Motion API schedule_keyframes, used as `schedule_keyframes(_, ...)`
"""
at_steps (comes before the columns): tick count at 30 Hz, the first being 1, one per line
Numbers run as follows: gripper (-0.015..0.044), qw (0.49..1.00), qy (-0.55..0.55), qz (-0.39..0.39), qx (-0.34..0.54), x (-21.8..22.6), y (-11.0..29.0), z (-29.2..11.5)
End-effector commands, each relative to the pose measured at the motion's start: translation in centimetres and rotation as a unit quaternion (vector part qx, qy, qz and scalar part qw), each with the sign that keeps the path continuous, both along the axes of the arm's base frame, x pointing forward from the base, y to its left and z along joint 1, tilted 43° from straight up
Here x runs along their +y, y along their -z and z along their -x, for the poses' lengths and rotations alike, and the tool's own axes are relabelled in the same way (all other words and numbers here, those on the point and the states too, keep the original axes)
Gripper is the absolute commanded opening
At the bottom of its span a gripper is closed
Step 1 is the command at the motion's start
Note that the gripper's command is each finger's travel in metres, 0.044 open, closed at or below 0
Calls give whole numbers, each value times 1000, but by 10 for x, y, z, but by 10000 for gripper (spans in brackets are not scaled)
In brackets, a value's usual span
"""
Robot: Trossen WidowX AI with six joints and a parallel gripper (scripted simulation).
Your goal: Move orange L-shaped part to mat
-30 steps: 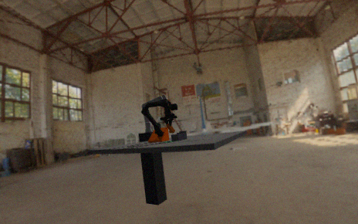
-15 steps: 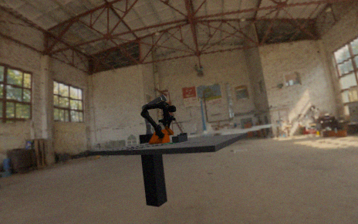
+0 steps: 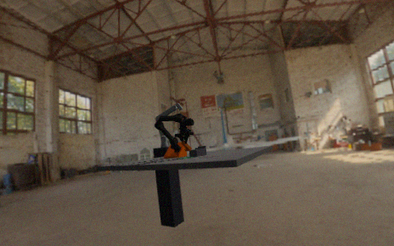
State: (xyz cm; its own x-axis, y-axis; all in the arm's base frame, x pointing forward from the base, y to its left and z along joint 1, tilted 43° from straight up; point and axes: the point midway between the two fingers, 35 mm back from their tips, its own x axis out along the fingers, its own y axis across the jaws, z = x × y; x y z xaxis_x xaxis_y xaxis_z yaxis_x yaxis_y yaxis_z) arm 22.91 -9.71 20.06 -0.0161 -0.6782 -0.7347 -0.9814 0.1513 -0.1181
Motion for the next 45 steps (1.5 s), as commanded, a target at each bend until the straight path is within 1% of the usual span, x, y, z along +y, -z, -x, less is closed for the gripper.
schedule_keyframes(1,0,1000,-2,2,2,-5,5,1)
schedule_keyframes(32,0,1000,-1,3,2,-37,39,2)
schedule_keyframes(45,0,1000,0,3,1,-38,40,2)
